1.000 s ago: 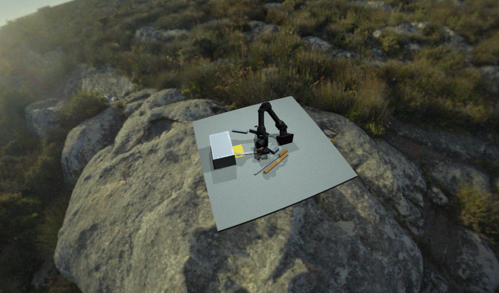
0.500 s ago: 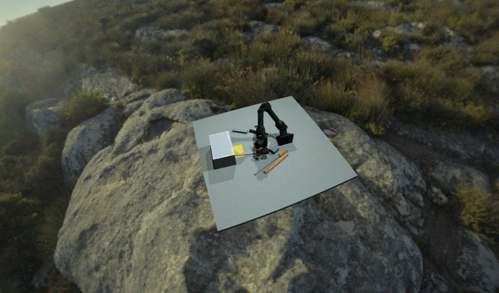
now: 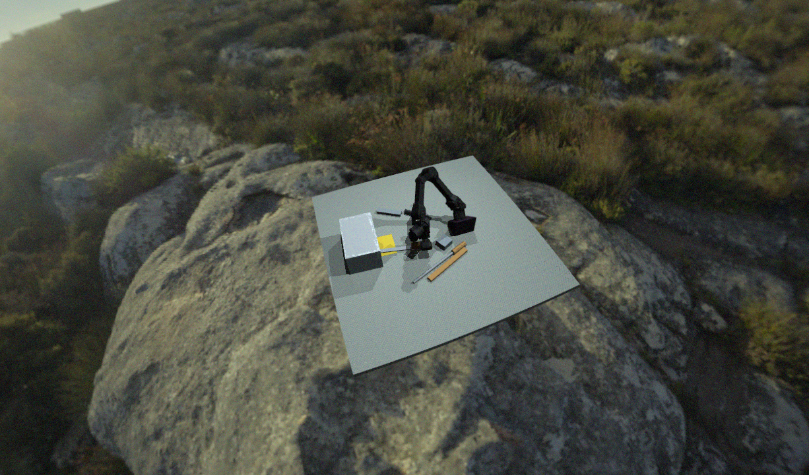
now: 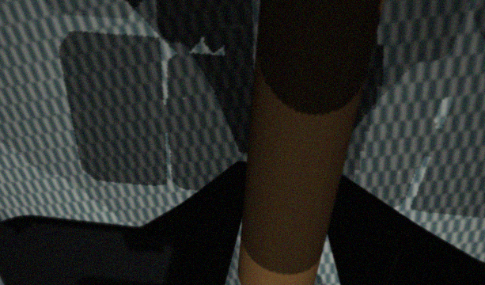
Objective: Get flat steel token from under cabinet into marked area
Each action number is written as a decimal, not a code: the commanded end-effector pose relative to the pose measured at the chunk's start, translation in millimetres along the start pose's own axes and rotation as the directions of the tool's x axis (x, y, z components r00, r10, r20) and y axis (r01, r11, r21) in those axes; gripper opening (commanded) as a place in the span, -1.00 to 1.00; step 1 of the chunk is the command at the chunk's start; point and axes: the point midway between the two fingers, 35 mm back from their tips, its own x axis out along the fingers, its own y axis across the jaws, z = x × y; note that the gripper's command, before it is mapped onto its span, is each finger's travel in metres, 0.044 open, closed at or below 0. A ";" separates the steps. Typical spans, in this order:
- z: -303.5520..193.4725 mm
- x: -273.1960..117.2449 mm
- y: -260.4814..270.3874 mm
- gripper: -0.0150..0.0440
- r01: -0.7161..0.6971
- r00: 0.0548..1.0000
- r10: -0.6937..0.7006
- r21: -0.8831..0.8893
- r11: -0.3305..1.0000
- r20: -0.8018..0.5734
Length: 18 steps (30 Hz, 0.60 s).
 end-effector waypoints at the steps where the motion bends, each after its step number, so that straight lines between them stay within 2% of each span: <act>1: 9.0 -0.2 0.4 -0.49 -0.004 1.000 0.004 0.001 1.000 -0.001; 18: 31.9 -0.5 -0.6 -0.49 -0.003 1.000 0.003 0.000 1.000 -0.001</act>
